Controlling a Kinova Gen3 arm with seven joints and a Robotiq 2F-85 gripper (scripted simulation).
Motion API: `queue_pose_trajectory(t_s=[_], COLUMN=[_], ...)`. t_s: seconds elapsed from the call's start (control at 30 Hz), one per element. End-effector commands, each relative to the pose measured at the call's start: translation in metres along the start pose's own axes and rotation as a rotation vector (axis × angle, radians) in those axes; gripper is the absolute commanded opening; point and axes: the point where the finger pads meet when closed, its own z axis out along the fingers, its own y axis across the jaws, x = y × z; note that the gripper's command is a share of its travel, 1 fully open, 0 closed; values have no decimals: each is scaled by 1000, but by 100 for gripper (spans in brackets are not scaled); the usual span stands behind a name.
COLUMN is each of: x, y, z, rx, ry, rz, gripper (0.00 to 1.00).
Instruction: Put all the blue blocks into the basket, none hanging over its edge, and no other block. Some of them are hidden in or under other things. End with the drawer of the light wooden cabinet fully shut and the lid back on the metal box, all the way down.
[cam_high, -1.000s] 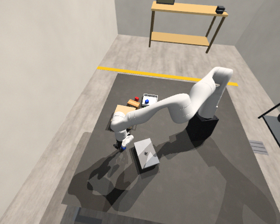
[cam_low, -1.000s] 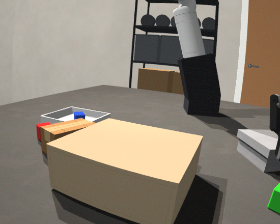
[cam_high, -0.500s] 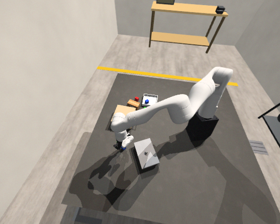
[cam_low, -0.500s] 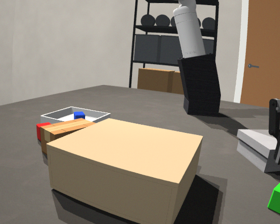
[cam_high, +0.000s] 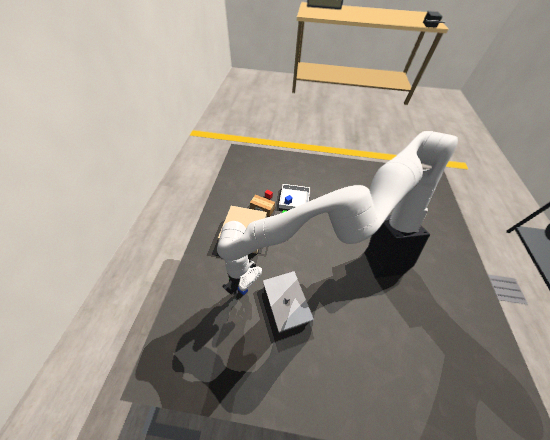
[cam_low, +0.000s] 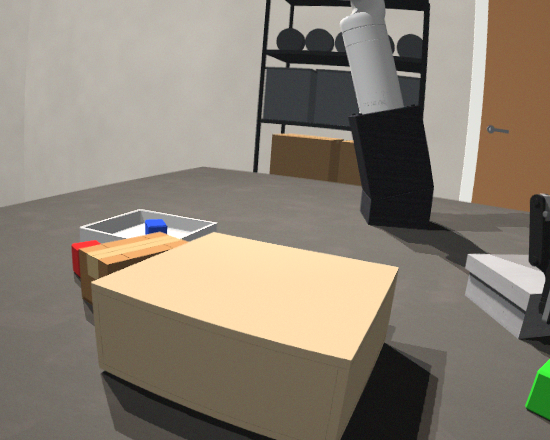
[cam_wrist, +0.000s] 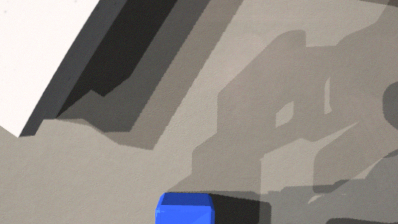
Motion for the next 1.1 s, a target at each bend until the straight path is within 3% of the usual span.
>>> queue_pose_trajectory(t_s=[0.0, 0.6, 1.07], x=[0, 0, 0], y=[1, 1, 1], z=[-1, 1, 15], rx=[-2, -2, -2], ry=[-1, -1, -1], rz=[0, 0, 0], gripper=[64, 64, 64])
